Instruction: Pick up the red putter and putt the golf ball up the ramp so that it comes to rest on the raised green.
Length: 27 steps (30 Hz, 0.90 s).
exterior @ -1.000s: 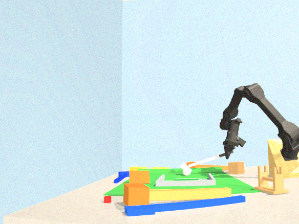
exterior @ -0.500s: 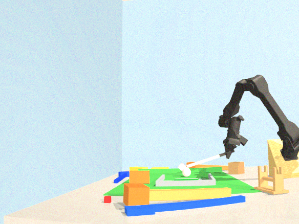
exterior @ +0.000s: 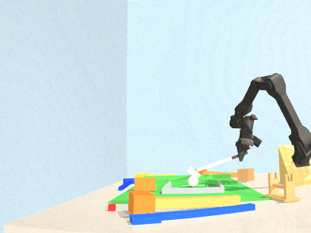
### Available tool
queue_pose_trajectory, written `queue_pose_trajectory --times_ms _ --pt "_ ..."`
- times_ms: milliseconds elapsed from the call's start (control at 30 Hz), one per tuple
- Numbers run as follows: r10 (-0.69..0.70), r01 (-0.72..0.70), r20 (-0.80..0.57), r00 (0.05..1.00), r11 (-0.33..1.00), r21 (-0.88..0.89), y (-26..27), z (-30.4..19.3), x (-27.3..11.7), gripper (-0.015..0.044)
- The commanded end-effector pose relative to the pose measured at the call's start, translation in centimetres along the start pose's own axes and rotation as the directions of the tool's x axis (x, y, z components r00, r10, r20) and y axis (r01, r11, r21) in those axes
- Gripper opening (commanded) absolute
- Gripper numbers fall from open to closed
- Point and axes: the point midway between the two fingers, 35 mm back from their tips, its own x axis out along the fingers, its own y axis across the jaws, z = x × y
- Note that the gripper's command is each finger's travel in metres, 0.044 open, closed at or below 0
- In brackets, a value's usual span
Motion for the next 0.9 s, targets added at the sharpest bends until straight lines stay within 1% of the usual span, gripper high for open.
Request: queue_pose_trajectory --times_ms 0,100,167,867 --pt "0.017 -0.017 -0.018 1.000 1.000 -0.018 0.11 -1.02 -2.48 0.0000" --pt "0.016 -0.017 -0.018 1.000 1.000 -0.018 0.04 -1.15 -3.33 0.0000" --pt "0.011 -0.011 -0.015 1.000 1.000 -0.009 0.06 -0.83 -2.61 0.0000" --pt "0.011 -0.011 -0.015 1.000 1.000 -0.009 0.06 -0.83 -2.61 0.0000"
